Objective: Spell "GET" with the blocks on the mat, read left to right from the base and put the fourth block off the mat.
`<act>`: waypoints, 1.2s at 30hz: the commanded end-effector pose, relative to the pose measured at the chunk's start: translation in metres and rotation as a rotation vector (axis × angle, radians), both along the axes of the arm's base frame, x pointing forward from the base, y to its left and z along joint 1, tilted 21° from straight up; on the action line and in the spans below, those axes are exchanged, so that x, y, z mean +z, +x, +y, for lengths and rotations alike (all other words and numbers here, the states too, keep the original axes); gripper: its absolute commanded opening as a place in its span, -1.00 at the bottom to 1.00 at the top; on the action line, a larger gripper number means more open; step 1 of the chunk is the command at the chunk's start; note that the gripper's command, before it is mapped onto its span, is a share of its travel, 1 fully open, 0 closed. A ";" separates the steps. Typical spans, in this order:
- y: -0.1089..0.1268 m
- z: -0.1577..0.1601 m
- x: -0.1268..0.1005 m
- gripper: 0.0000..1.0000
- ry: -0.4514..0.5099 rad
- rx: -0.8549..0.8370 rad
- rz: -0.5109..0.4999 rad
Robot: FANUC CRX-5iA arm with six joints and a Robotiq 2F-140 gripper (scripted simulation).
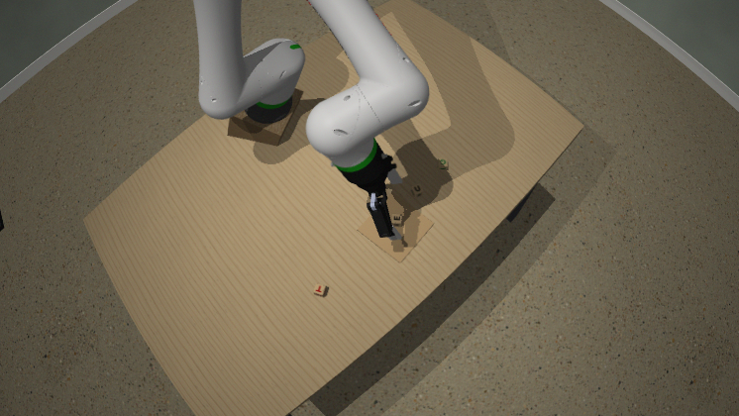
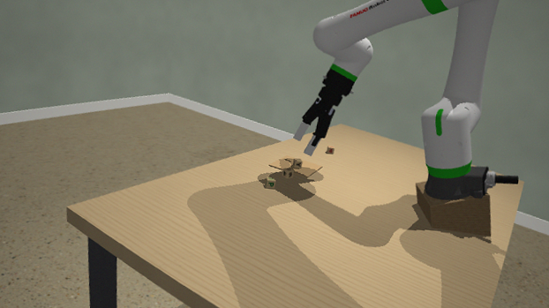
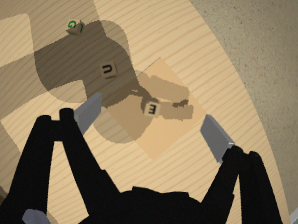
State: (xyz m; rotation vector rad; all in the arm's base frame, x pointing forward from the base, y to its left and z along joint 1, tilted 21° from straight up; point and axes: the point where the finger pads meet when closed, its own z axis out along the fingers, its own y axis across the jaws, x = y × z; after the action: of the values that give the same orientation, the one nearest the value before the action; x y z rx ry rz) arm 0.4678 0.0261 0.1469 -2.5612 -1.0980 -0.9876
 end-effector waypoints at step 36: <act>0.023 -0.150 -0.005 1.00 -0.020 -0.005 0.031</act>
State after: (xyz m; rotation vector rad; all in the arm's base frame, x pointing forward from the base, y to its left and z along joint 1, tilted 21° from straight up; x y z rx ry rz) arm 0.4864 -0.0950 0.1433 -2.6175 -1.0931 -0.9386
